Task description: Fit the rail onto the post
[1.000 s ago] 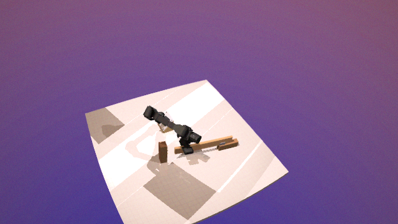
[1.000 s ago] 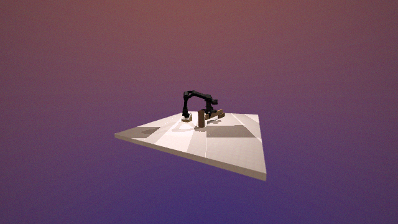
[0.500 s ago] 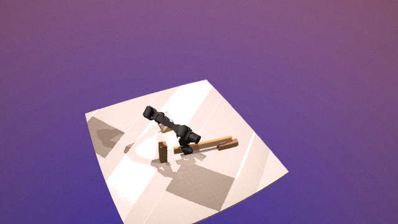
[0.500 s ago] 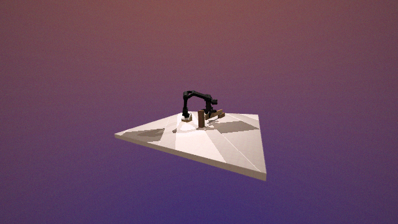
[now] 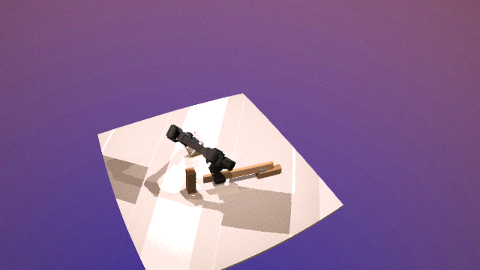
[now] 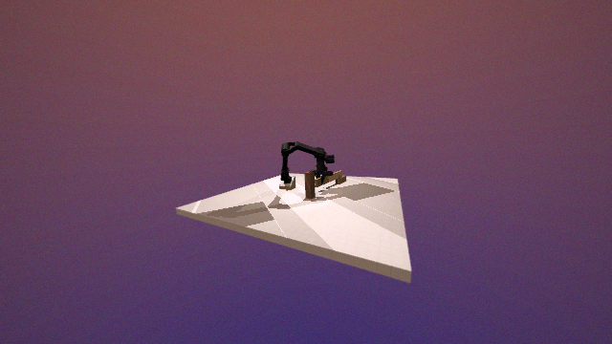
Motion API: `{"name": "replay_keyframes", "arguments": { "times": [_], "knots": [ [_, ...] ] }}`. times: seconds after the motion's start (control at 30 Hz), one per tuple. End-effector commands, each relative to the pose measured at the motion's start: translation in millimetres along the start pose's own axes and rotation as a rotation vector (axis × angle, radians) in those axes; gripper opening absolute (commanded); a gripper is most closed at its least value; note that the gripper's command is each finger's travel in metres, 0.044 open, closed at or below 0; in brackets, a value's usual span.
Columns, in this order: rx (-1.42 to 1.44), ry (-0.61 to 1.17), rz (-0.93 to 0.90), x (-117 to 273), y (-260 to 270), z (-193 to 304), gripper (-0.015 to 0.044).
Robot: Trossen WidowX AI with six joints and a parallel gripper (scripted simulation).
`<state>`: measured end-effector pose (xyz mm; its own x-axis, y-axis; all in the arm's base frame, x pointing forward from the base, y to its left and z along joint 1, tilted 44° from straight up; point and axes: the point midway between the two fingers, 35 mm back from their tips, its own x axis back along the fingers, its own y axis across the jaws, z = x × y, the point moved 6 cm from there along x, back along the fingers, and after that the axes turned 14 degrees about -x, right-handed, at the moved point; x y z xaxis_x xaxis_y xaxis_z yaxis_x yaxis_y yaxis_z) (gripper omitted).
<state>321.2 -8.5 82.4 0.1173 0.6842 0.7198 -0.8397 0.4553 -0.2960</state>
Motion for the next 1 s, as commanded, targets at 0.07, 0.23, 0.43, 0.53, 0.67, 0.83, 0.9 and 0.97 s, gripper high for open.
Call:
{"name": "replay_keyframes", "arguments": {
  "times": [0.07, 0.23, 0.43, 0.53, 0.67, 0.83, 0.9, 0.97],
  "knots": [
    [0.001, -0.002, 0.003, 0.7, -1.0, 2.6, 0.0],
    [0.001, -0.002, 0.003, 0.8, -1.4, 4.1, 0.0],
    [0.001, -0.002, 0.003, 1.3, -1.9, 5.8, 0.0],
    [0.001, -0.002, 0.003, 1.5, -2.1, 6.7, 0.0],
    [0.001, -0.002, 0.003, 1.8, -2.4, 7.8, 0.0],
    [0.001, -0.002, 0.003, 1.9, -2.8, 9.3, 0.0],
    [0.001, -0.002, 0.003, 1.9, -2.9, 9.9, 0.0],
    [0.001, -0.001, 0.003, 1.8, -3.0, 10.4, 0.0]
  ]
}}
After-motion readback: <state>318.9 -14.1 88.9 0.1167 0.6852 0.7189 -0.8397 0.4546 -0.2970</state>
